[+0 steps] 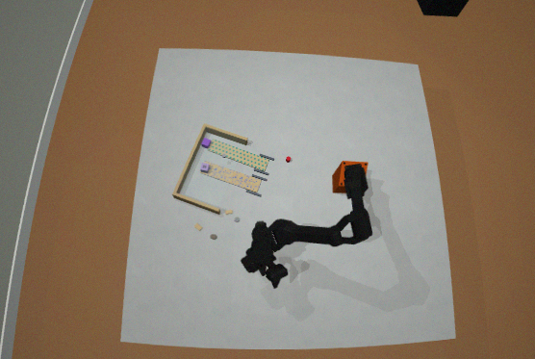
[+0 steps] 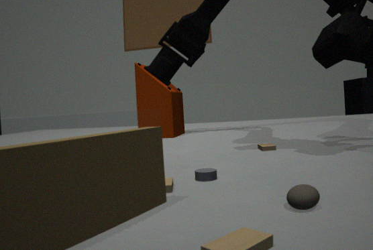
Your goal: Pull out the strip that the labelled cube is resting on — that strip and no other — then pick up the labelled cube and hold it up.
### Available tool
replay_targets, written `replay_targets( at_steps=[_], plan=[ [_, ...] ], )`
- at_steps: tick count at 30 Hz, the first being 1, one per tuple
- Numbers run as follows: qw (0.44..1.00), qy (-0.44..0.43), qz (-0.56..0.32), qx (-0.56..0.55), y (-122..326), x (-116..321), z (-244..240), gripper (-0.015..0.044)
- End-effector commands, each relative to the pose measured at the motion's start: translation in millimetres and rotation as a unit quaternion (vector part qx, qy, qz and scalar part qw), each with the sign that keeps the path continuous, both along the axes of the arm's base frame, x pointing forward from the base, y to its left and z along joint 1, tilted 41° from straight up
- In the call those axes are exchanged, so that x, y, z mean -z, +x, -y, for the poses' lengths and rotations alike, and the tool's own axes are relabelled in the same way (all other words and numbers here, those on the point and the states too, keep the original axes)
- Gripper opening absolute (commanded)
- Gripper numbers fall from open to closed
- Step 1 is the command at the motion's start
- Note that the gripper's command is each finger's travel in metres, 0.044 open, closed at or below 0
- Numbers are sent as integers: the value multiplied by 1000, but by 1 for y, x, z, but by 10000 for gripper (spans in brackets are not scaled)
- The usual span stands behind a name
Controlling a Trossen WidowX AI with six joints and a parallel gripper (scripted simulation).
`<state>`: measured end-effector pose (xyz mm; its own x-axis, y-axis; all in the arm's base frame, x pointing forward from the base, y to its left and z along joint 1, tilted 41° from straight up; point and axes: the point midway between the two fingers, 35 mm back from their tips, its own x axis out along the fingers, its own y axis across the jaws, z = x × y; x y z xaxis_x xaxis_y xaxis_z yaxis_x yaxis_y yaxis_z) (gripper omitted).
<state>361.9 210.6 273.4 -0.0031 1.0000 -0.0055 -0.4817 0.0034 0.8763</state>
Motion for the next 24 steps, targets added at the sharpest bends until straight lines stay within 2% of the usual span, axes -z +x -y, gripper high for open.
replay_targets(
  at_steps=[1,7,12,18,24],
  plan=[
    [1000,0,0,5,1,1,2,400],
    [986,-27,13,166,26,42,85,400],
    [949,-70,18,307,27,84,165,400],
    [880,-141,10,453,-2,136,253,400],
    [793,-224,-21,565,-59,190,320,400]
  ],
)
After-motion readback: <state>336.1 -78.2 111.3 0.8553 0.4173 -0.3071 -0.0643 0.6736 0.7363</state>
